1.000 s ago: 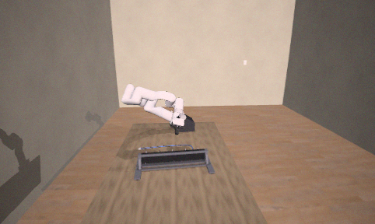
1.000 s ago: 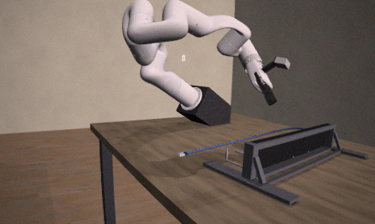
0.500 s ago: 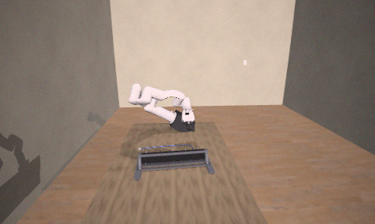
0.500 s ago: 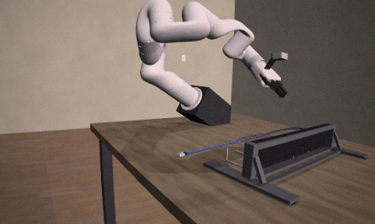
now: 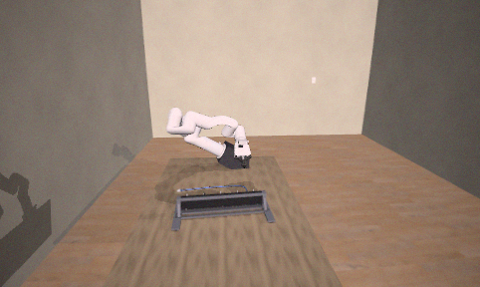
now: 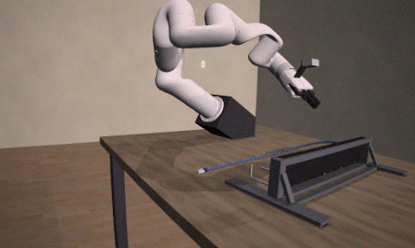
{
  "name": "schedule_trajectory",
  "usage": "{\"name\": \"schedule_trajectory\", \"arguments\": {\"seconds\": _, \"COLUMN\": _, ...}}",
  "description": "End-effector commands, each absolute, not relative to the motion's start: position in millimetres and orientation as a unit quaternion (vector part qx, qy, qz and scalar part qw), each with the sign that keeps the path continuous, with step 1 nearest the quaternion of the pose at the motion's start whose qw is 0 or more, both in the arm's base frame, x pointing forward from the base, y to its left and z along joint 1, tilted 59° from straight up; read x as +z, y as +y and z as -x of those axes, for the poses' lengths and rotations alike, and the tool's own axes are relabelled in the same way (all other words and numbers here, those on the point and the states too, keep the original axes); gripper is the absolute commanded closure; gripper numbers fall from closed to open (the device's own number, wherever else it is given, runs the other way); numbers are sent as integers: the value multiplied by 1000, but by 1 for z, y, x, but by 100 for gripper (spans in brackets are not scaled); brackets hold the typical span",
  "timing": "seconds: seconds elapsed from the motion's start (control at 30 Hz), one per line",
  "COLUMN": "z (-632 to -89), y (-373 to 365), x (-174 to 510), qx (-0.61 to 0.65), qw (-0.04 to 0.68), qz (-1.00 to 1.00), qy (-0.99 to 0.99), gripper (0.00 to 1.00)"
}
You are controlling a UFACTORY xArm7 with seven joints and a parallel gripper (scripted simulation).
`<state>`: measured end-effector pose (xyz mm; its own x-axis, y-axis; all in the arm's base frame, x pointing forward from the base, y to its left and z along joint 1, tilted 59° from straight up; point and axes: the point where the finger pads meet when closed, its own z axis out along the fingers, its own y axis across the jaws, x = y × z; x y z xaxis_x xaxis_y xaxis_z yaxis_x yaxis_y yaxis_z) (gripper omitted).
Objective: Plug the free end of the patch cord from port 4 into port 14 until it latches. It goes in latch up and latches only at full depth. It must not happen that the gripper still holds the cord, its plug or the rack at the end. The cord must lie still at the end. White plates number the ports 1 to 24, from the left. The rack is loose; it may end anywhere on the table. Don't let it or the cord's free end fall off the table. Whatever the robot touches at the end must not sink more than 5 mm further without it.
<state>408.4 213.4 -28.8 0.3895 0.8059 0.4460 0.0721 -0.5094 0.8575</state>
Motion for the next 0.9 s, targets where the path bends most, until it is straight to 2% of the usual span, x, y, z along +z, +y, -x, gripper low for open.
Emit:
{"name": "schedule_trajectory", "arguments": {"seconds": 0.0, "z": -413, "y": 214, "x": -30, "qx": 466, "qw": 393, "qz": -734, "qy": 299, "gripper": 100}}
{"name": "schedule_trajectory", "arguments": {"seconds": 0.5, "z": -517, "y": 180, "x": -59, "qx": 466, "qw": 393, "qz": -734, "qy": 299, "gripper": 100}}
{"name": "schedule_trajectory", "arguments": {"seconds": 0.87, "z": -531, "y": 176, "x": -63, "qx": 466, "qw": 393, "qz": -734, "qy": 299, "gripper": 100}}
